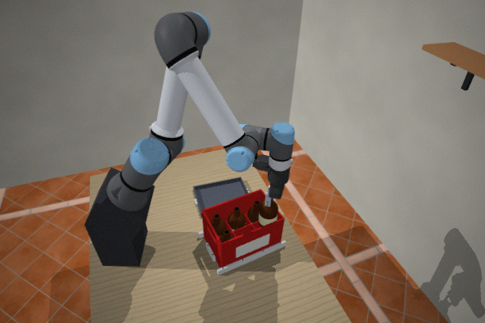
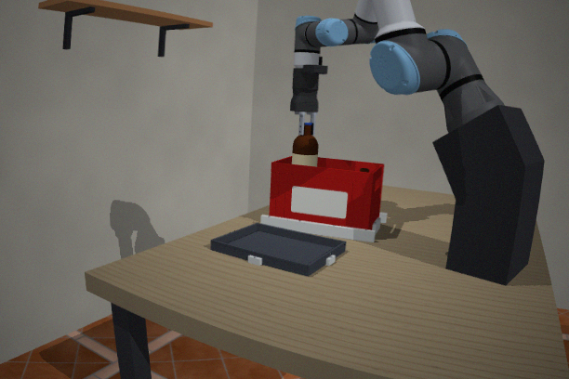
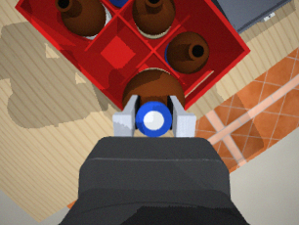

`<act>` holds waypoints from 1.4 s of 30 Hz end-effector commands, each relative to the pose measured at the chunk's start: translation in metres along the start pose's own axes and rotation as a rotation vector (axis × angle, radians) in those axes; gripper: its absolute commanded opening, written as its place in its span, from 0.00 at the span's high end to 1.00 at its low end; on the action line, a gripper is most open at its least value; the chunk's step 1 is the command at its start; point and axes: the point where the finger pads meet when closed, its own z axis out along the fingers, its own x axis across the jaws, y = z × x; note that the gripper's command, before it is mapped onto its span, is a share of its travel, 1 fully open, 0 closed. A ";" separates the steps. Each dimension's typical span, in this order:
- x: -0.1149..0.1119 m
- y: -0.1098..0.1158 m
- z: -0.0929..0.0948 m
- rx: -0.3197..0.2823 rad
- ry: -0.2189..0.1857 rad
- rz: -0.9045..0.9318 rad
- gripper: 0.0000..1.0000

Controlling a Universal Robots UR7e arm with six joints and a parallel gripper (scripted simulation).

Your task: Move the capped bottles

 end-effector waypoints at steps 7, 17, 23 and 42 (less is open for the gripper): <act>-0.001 0.001 -0.024 0.002 0.000 0.000 1.00; -0.002 0.001 -0.050 0.006 0.000 0.001 1.00; -0.001 0.001 -0.049 0.001 0.000 0.000 1.00; -0.001 0.001 -0.061 0.005 0.000 0.001 1.00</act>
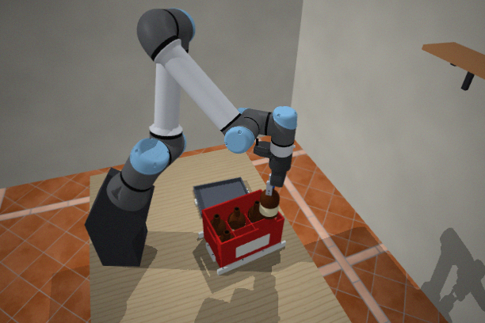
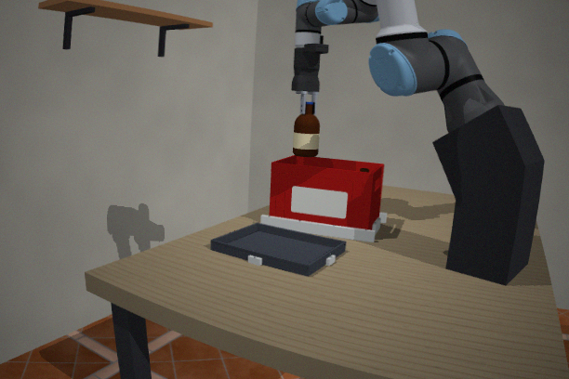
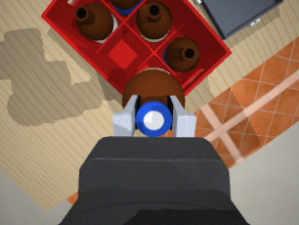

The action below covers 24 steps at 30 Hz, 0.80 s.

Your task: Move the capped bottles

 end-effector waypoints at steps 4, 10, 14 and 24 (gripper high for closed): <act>-0.001 0.001 -0.003 0.002 0.000 0.001 1.00; 0.000 -0.004 -0.001 0.006 0.001 0.000 1.00; 0.002 -0.015 -0.002 0.004 0.001 0.000 1.00; 0.005 -0.043 -0.004 0.002 0.000 0.001 1.00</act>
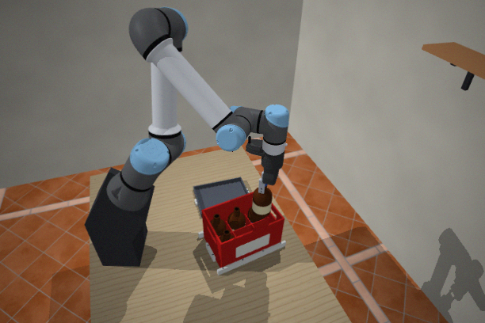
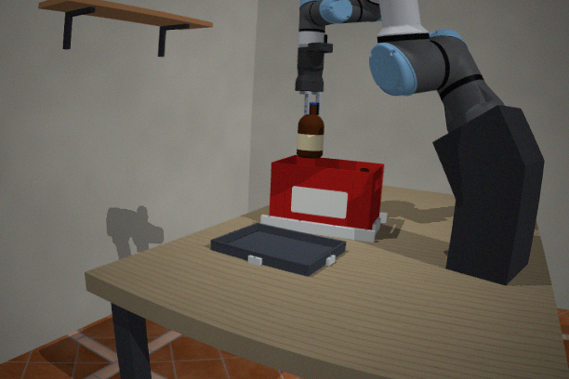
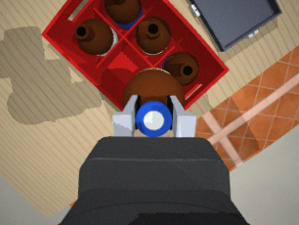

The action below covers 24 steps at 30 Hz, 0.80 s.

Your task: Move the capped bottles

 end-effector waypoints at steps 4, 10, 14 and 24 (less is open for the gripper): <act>0.002 -0.010 -0.002 -0.004 0.001 -0.002 1.00; 0.004 -0.027 -0.003 -0.005 0.001 -0.002 1.00; 0.005 -0.038 -0.003 -0.006 0.001 -0.002 1.00; 0.006 -0.051 -0.003 -0.006 0.001 -0.002 1.00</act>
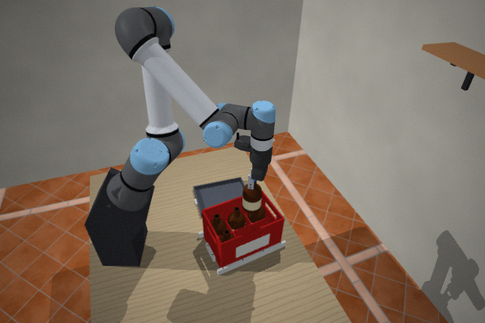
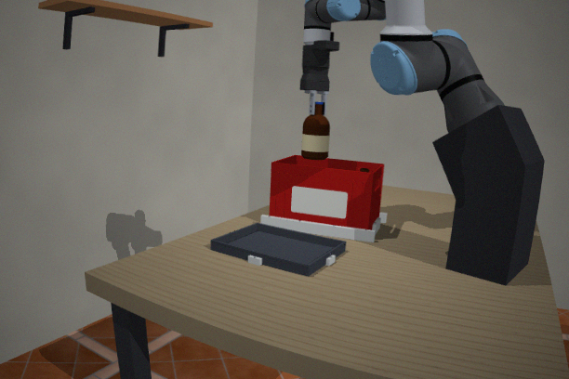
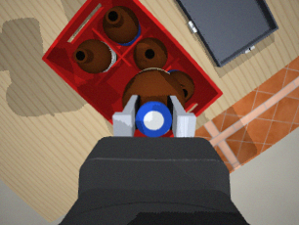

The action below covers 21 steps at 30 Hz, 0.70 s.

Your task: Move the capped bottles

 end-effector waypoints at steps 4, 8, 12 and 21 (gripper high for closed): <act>0.002 -0.020 -0.001 0.000 0.000 -0.001 1.00; 0.004 -0.031 -0.001 0.000 0.000 -0.001 1.00; 0.004 -0.037 -0.001 0.000 0.000 -0.001 1.00; 0.006 -0.051 -0.001 -0.001 0.000 -0.001 1.00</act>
